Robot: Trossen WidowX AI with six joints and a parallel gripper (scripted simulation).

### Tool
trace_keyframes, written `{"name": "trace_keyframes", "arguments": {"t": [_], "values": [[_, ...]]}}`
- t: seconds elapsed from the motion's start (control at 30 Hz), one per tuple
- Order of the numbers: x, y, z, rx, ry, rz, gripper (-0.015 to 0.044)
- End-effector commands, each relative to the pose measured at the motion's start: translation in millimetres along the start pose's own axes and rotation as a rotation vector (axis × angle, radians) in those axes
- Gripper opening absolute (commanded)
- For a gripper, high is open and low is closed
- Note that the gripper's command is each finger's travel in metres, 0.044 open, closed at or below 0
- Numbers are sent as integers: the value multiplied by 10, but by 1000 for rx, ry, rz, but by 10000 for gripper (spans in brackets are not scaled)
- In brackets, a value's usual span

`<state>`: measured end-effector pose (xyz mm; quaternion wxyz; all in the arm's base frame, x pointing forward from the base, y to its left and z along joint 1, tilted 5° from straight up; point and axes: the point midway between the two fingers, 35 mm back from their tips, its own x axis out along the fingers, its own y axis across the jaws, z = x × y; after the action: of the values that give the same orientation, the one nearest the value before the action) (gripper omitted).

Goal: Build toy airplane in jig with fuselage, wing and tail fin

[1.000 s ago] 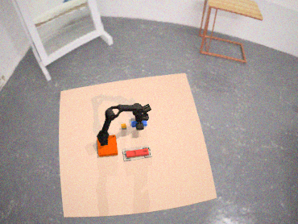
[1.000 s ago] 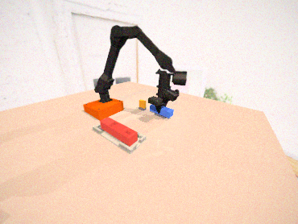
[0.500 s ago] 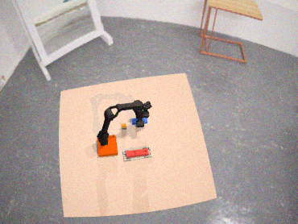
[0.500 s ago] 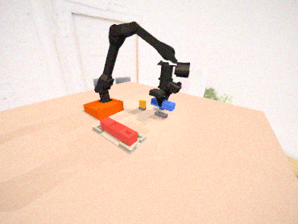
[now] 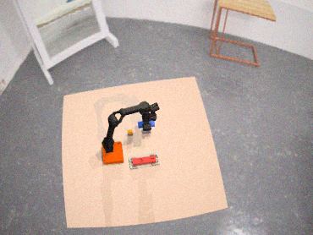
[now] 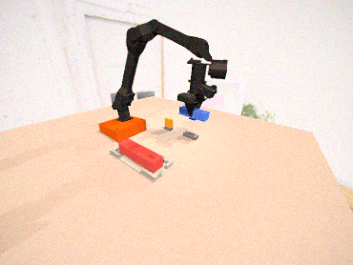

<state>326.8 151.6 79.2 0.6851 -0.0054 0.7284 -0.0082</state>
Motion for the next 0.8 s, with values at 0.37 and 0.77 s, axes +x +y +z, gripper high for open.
{"name": "trace_keyframes", "arguments": {"t": [0.37, 0.77], "values": [[-371, -21, -41, 2, -13, 11, 0], [-334, -374, 16, 177, -15, 10, 0]]}}
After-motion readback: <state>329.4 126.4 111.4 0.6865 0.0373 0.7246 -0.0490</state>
